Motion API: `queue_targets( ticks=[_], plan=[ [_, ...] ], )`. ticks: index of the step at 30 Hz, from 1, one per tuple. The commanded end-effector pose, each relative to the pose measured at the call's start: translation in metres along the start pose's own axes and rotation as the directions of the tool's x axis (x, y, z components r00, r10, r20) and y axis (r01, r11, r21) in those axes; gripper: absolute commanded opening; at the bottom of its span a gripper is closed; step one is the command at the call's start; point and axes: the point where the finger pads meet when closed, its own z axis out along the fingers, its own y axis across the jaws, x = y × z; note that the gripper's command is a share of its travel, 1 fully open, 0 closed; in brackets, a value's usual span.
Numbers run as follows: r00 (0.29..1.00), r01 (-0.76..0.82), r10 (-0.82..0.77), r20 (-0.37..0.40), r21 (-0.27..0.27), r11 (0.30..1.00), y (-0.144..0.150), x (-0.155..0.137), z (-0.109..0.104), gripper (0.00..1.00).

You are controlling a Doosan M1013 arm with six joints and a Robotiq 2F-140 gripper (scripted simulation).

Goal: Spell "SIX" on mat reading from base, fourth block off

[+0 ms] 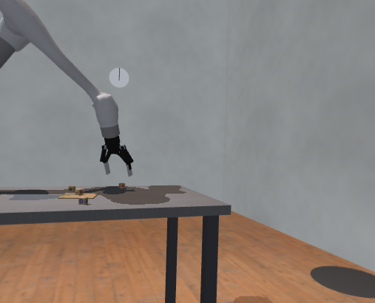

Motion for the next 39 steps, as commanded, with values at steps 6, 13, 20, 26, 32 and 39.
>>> queue_targets(
  ticks=[6,13,20,26,32,39],
  plan=[
    [1.000,0.007,-0.007,-0.011,0.002,1.000,-0.044,-0.121,-0.048,1.00],
    [1.000,0.004,-0.004,-0.007,-0.004,1.000,-0.084,-0.206,-0.074,1.00],
    [1.000,0.004,-0.004,-0.005,-0.006,1.000,-0.093,-0.224,-0.080,1.00],
    [1.000,0.004,-0.004,-0.005,-0.006,1.000,-0.093,-0.224,-0.080,1.00],
    [1.000,0.004,-0.004,-0.005,-0.006,1.000,-0.093,-0.224,-0.080,1.00],
    [1.000,0.004,-0.004,-0.005,-0.006,1.000,-0.093,-0.224,-0.080,1.00]
  ],
)
